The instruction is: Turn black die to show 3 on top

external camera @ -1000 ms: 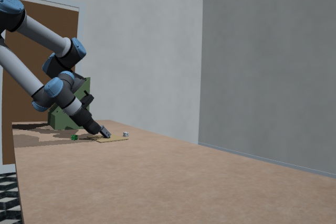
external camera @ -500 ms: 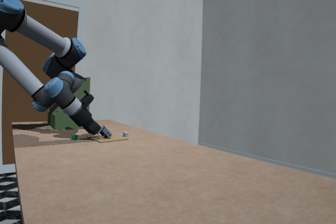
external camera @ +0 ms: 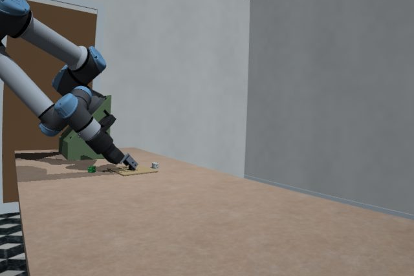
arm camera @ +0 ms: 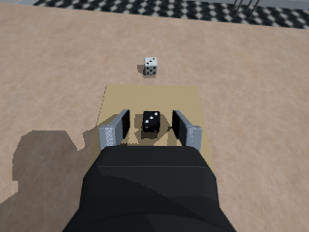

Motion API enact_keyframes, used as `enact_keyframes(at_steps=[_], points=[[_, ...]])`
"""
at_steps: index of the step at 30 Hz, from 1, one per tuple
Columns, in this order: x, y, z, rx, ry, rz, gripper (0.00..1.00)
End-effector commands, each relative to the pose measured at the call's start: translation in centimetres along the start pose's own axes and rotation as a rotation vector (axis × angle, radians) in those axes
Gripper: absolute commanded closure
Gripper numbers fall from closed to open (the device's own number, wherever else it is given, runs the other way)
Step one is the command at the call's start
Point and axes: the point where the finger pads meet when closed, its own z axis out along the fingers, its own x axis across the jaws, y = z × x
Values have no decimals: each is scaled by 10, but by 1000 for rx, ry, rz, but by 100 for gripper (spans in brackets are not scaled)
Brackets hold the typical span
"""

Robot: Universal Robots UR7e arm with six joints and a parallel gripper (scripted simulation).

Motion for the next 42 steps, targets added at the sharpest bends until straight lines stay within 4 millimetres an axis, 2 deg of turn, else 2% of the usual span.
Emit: enact_keyframes(at_steps=[1,12,21,33,42], points=[[0,-7,-7,0,1,-1,0],[0,-33,-33,0,1,-1,0],[0,-43,-43,0,1,-1,0],[0,-45,-45,-13,-1,-1,0],[0,-48,-43,-187,-7,-3,0]])
